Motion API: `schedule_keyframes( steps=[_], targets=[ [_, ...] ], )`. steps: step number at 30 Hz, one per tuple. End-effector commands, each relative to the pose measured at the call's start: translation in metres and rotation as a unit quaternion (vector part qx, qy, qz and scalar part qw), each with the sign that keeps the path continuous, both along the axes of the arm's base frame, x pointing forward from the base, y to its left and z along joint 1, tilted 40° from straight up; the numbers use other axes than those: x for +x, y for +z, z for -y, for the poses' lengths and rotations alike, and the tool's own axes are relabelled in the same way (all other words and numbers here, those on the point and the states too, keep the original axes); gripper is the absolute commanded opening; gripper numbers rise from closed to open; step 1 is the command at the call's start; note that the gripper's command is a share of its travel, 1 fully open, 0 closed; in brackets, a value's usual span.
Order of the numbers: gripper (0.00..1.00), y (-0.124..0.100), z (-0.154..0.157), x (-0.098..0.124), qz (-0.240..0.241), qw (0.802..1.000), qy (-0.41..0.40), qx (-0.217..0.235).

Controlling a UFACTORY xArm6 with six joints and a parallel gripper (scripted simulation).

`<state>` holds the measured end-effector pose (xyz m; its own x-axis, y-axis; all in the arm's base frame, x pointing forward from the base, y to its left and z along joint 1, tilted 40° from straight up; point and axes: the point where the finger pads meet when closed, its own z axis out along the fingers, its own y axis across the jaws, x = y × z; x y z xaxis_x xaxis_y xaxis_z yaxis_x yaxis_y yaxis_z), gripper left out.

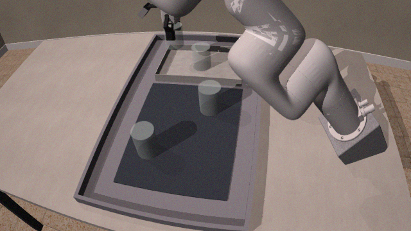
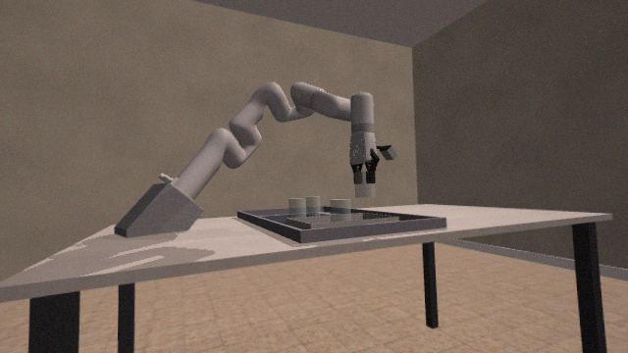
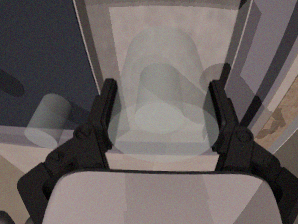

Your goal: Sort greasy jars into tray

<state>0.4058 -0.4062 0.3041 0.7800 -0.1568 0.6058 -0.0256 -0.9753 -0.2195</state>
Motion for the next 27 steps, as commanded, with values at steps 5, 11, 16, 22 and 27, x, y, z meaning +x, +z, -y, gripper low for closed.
schedule_keyframes(
  steps=[5,11,16,22,27],
  targets=[
    [0.00,-0.014,-0.002,0.012,0.001,1.000,0.000,-0.001],
    [0.00,-0.026,-0.005,0.022,0.001,1.000,0.000,-0.001],
    [0.00,-0.032,-0.006,0.027,0.001,1.000,0.000,-0.001],
    [0.00,-0.044,-0.008,0.037,0.001,1.000,0.000,-0.001],
    [0.00,-0.044,-0.008,0.037,0.001,1.000,0.000,-0.001]
  ],
)
